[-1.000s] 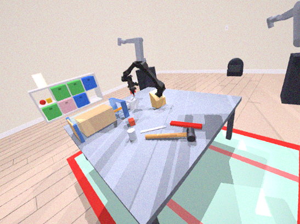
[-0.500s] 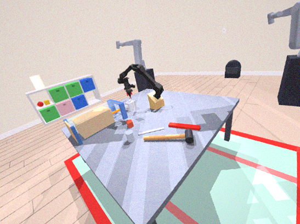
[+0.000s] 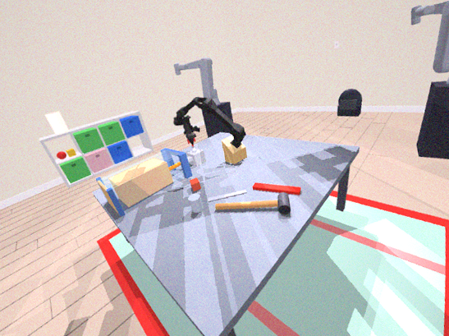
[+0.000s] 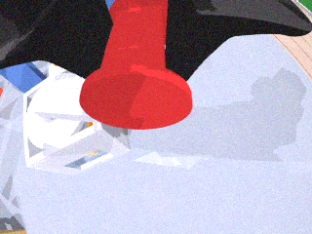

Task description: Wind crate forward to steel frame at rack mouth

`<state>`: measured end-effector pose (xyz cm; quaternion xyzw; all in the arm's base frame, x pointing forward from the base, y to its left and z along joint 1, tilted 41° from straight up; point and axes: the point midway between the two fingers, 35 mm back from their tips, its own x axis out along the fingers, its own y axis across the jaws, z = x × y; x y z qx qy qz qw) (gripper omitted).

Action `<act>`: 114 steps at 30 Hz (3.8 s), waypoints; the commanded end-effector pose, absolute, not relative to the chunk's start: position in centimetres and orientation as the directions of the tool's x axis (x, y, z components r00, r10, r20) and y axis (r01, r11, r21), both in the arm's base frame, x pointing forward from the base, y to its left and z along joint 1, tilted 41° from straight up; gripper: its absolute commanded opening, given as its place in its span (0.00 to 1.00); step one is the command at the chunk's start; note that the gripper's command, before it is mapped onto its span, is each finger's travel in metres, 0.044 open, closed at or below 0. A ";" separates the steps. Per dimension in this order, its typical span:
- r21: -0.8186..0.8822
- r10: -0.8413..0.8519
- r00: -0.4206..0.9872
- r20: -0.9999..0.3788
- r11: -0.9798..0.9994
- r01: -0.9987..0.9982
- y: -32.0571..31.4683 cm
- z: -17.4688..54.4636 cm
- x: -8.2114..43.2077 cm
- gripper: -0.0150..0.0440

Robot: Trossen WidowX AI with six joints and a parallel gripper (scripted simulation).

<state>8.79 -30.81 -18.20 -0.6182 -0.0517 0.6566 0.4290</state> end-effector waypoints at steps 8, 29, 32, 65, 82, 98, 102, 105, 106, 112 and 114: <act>-0.601 0.617 0.152 -0.772 -0.631 -0.491 -31.8 -18.7 11.1 0.25; -0.602 0.617 0.153 -0.772 -0.631 -0.490 -32.6 -18.8 14.1 0.25; -0.602 0.617 0.154 -0.772 -0.631 -0.489 -32.6 -18.7 14.5 0.25; -0.604 0.618 0.156 -0.770 -0.630 -0.487 -32.2 -17.5 19.3 0.25; -0.606 0.619 0.157 -0.769 -0.629 -0.487 -31.3 -16.4 21.4 0.25; -0.607 0.620 0.158 -0.768 -0.629 -0.486 -30.0 -15.1 22.9 0.25; -0.607 0.621 0.158 -0.768 -0.628 -0.486 -29.7 -14.7 23.3 0.25; -0.608 0.621 0.158 -0.768 -0.628 -0.486 -29.4 -14.5 23.5 0.25; -0.608 0.621 0.158 -0.768 -0.628 -0.486 -29.3 -14.4 23.6 0.25; -0.608 0.621 0.158 -0.767 -0.628 -0.486 -28.7 -13.9 24.0 0.25; -0.608 0.622 0.158 -0.767 -0.628 -0.486 -28.5 -13.7 24.1 0.25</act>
